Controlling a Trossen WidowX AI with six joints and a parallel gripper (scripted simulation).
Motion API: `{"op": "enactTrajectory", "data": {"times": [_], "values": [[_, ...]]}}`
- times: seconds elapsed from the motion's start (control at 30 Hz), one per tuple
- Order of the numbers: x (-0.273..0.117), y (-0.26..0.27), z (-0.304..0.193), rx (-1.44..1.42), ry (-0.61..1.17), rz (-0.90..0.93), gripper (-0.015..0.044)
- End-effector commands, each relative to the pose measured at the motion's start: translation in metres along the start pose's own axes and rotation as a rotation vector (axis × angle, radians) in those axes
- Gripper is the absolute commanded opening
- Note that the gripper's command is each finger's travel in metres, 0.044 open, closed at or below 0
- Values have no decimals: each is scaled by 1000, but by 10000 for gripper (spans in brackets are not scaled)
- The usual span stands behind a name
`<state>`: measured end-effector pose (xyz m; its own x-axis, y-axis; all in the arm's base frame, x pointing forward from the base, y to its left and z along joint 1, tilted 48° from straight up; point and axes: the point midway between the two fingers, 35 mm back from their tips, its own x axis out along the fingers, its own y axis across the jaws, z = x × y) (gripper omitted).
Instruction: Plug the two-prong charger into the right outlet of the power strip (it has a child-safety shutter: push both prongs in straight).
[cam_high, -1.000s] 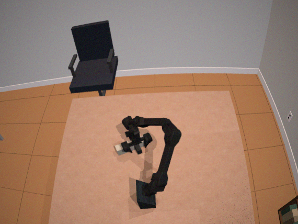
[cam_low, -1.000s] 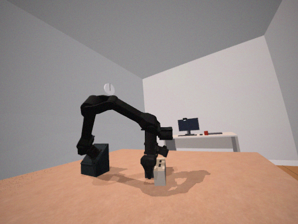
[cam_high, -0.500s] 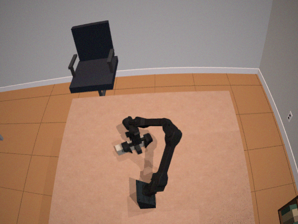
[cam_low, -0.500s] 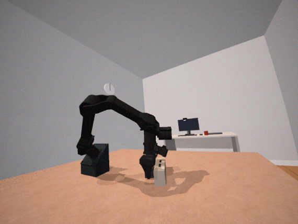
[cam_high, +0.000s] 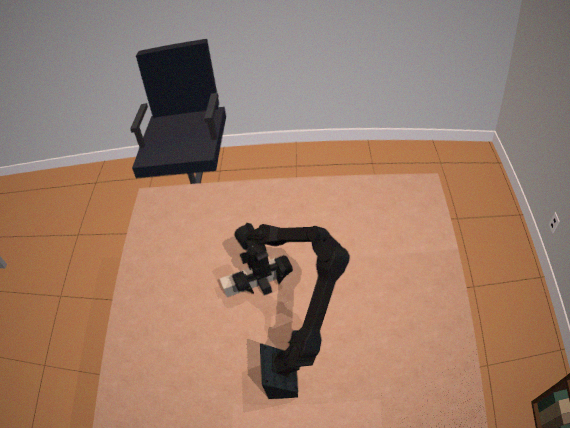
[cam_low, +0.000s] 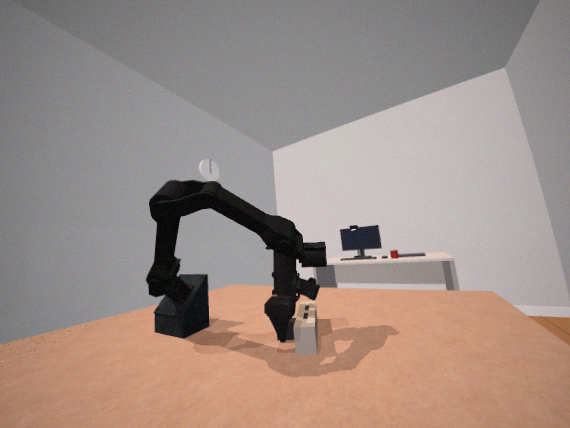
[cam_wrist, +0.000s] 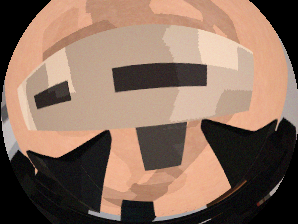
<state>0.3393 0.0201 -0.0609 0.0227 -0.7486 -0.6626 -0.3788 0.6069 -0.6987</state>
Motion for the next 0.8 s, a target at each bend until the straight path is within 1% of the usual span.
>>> {"op": "enactTrajectory", "data": {"times": [0.0, 0.77], "values": [[2, 1, -4, -1, 3, -3, 440], [2, 1, -10, 3, -1, -4, 440]]}}
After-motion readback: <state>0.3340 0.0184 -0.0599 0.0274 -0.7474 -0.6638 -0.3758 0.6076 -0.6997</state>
